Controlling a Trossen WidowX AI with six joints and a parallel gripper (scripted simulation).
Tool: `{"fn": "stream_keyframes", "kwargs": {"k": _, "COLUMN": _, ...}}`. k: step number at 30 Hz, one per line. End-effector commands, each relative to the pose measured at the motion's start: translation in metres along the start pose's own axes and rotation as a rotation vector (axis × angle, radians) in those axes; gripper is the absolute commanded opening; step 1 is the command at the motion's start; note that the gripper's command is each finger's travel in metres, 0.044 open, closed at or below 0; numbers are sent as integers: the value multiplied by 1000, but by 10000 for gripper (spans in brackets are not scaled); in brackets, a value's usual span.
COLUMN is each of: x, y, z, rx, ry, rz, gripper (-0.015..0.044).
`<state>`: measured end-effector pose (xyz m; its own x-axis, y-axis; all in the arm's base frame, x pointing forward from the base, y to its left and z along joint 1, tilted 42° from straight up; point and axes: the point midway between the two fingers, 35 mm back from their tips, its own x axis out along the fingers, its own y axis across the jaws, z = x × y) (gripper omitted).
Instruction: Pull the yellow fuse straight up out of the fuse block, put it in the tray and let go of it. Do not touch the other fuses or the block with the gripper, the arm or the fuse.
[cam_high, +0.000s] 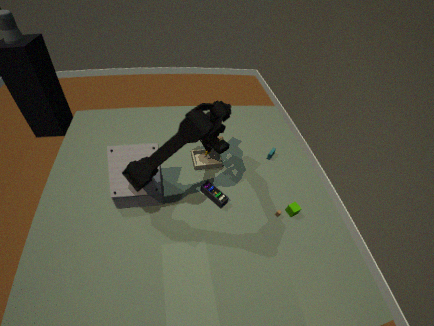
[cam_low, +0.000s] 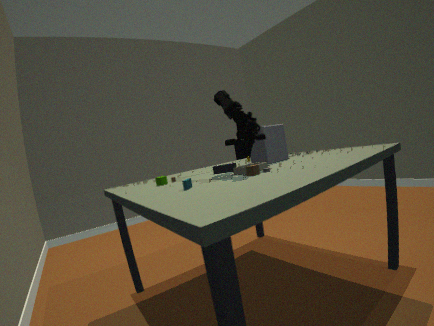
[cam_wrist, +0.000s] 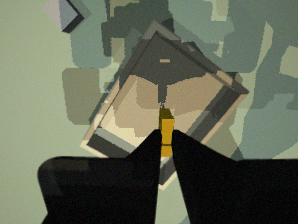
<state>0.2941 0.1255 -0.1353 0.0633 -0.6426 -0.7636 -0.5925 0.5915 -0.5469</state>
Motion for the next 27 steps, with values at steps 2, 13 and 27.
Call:
{"fn": "stream_keyframes", "kwargs": {"k": 2, "x": 10, "y": 1, "z": -3, "rx": -9, "ry": 13, "rz": -5, "gripper": 0}}
{"fn": "stream_keyframes", "kwargs": {"k": 13, "x": 7, "y": 0, "z": -2, "rx": -2, "ry": 6, "rz": -1, "gripper": 157}}
{"fn": "stream_keyframes", "kwargs": {"k": 27, "x": -30, "y": 2, "z": -2, "rx": -9, "ry": 12, "rz": -3, "gripper": 330}}
